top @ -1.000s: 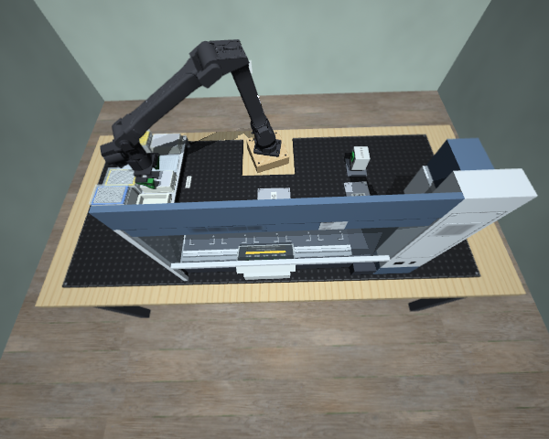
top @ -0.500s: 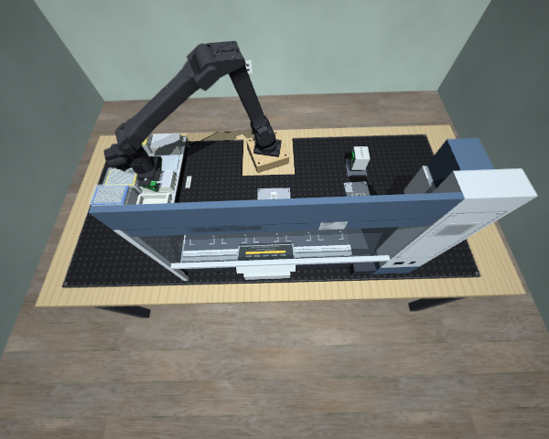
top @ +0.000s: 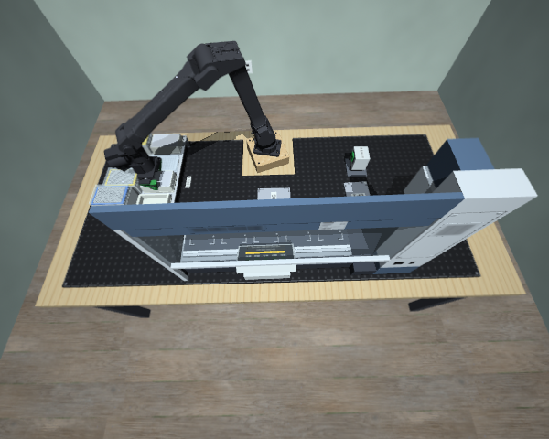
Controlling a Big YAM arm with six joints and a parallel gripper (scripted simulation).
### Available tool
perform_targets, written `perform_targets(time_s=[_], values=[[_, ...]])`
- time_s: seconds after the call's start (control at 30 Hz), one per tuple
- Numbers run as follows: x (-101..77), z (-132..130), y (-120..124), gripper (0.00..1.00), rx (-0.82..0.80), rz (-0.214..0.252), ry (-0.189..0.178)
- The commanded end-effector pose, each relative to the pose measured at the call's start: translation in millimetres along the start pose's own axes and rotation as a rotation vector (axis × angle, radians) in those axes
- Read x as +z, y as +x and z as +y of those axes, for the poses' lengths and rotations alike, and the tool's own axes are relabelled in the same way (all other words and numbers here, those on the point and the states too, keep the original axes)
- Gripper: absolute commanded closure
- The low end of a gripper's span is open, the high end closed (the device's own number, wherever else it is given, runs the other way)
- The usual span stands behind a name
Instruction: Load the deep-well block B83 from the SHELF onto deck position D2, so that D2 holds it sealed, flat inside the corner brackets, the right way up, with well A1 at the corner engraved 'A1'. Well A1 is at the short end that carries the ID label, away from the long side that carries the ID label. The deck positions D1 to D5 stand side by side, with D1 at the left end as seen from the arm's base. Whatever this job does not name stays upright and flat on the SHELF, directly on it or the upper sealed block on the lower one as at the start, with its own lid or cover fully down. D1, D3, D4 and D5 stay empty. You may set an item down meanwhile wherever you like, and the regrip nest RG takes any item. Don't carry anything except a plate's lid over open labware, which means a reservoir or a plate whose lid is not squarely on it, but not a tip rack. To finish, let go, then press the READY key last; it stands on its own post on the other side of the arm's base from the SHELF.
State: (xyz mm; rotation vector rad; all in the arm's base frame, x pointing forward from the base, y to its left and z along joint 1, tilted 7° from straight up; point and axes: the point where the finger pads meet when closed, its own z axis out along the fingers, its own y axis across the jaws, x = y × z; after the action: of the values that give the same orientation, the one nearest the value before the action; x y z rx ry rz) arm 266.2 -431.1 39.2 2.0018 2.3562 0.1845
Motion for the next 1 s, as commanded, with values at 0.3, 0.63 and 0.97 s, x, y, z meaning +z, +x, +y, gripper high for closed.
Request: perform_targets(time_s=[0.3,0.63,0.97], values=[[-17.3,7.7,-14.0,1.0,-0.003,-0.047,-0.017],[-17.3,7.7,-14.0,1.0,-0.003,-0.047,-0.017],[-43.7,15.4,-21.0,1.0,-0.005,-0.08,-0.031]])
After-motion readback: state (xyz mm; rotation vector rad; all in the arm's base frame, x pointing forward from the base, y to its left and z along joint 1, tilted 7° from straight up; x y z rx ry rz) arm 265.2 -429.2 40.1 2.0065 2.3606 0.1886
